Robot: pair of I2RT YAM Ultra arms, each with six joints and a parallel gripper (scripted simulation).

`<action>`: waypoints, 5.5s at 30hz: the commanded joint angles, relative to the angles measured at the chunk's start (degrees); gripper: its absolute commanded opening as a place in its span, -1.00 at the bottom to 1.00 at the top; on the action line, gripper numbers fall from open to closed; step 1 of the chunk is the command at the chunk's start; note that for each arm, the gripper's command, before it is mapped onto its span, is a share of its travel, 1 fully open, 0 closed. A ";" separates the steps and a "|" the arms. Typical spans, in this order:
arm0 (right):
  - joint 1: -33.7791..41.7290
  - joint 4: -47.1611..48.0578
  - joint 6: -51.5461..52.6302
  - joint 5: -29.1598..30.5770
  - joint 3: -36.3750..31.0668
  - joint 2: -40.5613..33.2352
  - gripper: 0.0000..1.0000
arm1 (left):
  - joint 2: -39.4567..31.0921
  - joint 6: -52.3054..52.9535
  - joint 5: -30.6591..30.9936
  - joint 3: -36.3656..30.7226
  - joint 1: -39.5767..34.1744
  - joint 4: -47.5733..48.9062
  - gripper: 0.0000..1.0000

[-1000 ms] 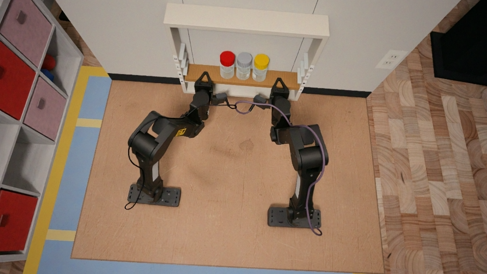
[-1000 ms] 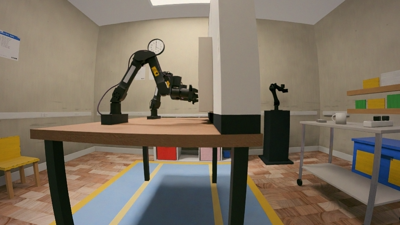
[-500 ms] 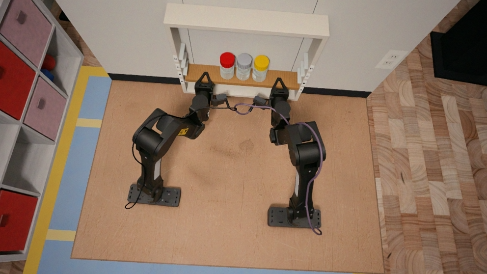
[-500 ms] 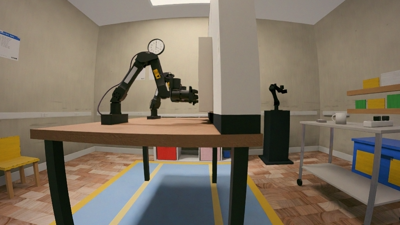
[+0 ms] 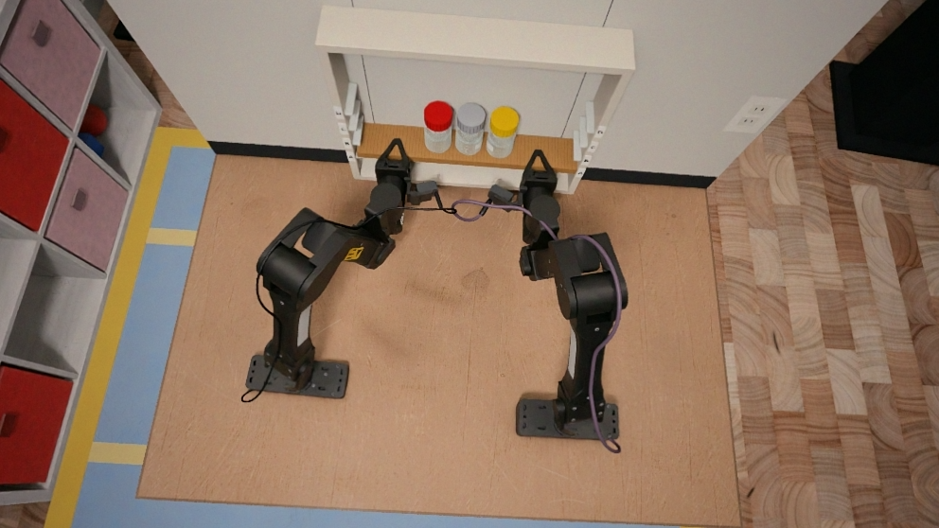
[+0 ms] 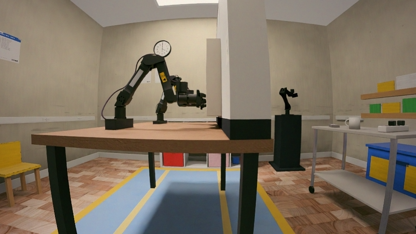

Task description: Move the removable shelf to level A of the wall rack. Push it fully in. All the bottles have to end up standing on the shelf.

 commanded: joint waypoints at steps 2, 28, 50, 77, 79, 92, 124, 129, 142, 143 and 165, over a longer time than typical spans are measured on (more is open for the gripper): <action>-0.46 -0.13 0.08 -0.59 1.14 0.54 -1.00 | 0.52 0.56 0.27 0.51 0.34 0.84 -1.00; -0.46 0.01 0.08 -0.59 1.14 0.68 -0.16 | 0.67 0.57 0.27 0.49 0.34 1.02 -0.16; -0.46 0.01 0.08 -0.59 1.14 0.68 0.73 | 0.67 0.57 0.27 0.49 0.34 1.02 0.73; 0.34 2.84 0.10 0.21 -4.07 -1.69 1.00 | -1.94 0.56 -1.58 -4.06 -1.51 2.95 1.00; 0.44 3.15 0.10 0.30 -4.68 -1.98 1.00 | -2.25 0.57 -1.81 -4.58 -1.74 3.17 1.00; 1.02 4.93 0.11 0.88 -8.11 -3.62 1.00 | -3.97 0.57 -3.16 -7.46 -3.09 4.33 1.00; 2.93 9.76 0.12 2.79 -17.11 -7.79 1.00 | -8.61 0.57 -7.41 -14.91 -7.34 7.14 1.00; 3.15 10.24 0.11 3.01 -18.00 -8.20 1.00 | -9.08 0.57 -7.90 -15.63 -7.83 7.39 1.00; 4.07 12.14 0.12 3.93 -21.46 -9.77 1.00 | -10.91 0.57 -9.91 -18.39 -9.84 8.32 1.00; 4.07 12.14 0.12 3.93 -21.46 -9.77 1.00 | -10.91 0.57 -9.91 -18.39 -9.84 8.32 1.00; 4.54 12.99 0.10 4.40 -23.02 -10.49 1.00 | -11.75 0.58 -10.89 -19.61 -10.82 8.70 1.00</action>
